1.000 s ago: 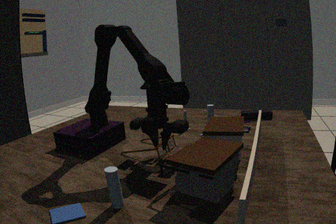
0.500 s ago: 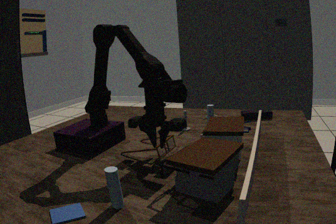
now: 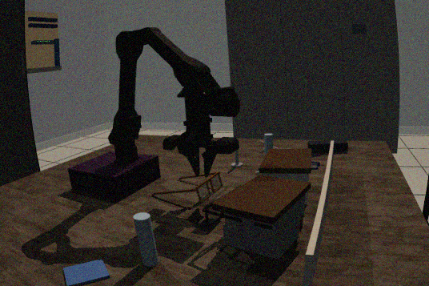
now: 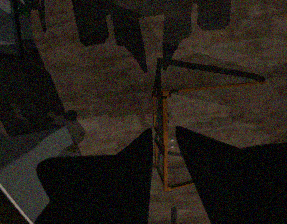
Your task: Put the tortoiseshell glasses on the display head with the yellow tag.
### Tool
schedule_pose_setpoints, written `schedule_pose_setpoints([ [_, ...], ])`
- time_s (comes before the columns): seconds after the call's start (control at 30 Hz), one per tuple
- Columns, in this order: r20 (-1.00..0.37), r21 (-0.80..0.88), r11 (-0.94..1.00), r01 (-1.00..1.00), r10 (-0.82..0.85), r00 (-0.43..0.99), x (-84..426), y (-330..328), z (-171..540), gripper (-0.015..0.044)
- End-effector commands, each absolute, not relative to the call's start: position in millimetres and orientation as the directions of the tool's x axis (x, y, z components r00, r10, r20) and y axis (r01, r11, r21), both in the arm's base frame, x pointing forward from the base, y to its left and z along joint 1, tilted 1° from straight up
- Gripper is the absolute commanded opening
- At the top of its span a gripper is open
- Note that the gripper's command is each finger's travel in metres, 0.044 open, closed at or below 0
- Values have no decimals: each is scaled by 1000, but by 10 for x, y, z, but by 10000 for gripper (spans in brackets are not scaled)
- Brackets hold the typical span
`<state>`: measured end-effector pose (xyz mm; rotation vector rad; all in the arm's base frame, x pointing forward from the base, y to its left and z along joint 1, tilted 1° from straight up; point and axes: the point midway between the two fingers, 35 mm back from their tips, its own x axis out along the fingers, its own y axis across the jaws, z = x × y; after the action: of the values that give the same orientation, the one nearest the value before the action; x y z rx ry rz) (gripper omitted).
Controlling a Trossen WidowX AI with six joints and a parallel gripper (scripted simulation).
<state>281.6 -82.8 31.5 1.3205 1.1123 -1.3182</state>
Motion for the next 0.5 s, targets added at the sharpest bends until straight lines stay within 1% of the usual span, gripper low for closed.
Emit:
schedule_pose_setpoints([
  [0.0,-1000,21,-157,987,-18,19,2854,-838,462,107],
  [0.03,-1000,21,-157,987,-18,19,2854,-838,462,107],
  [0.13,-1000,24,-155,988,-16,22,2842,-834,387,186],
  [0.17,-1000,24,-155,988,-16,22,2842,-834,387,200],
  [0.37,-1000,24,-155,988,-16,22,2842,-834,387,200],
  [0.47,-1000,21,-180,983,-18,18,2760,-810,437,200],
])
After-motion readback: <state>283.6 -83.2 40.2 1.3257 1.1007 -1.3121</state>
